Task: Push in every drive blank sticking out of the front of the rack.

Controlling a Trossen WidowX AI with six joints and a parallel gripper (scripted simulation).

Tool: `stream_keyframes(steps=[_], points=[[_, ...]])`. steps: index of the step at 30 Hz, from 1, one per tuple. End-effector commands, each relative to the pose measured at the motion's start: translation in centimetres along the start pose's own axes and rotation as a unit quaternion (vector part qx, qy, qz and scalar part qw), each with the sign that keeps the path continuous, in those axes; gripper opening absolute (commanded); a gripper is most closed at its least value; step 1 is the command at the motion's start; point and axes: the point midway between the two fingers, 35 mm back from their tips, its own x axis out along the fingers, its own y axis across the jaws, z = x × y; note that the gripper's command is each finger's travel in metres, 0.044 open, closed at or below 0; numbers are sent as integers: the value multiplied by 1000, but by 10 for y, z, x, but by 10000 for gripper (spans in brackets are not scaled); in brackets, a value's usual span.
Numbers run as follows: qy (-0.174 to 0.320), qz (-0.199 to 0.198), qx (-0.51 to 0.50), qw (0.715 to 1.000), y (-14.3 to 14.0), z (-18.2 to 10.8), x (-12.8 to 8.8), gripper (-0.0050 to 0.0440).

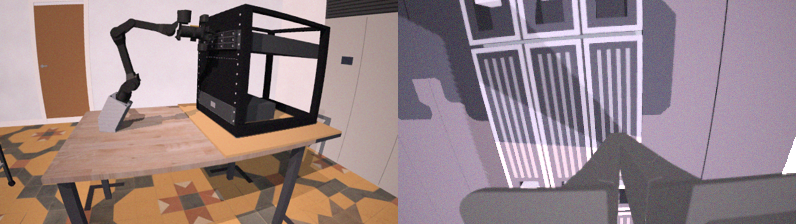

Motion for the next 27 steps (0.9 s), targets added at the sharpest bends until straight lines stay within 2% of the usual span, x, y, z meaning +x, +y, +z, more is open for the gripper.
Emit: stream_keyframes(steps=[1,5,15,27], points=[[1,-16,-5,1000,-15,-1,0,-50],[1,-16,-5,1000,-15,-1,-7,-50],[1,-16,-5,1000,-13,-1,-46,-50],[1,-16,-5,1000,-13,-1,-59,-50]])
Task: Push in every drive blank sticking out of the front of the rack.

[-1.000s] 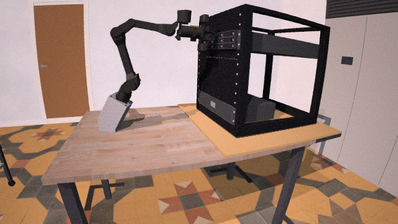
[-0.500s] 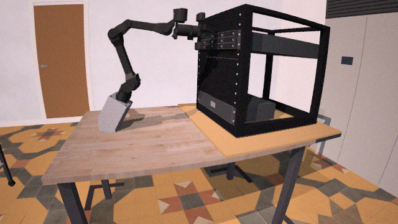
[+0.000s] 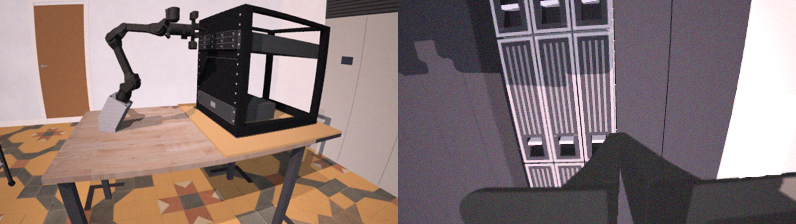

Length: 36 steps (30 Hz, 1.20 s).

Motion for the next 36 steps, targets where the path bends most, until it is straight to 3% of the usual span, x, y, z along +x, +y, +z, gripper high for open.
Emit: stream_keyframes(steps=[1,7,17,36], points=[[-4,-6,-1,1000,-4,2,-6,-50],[-4,-6,-1,1000,-1,2,-7,-50],[-4,-6,-1,1000,37,5,-12,-50],[-4,-6,-1,1000,38,5,5,-50]])
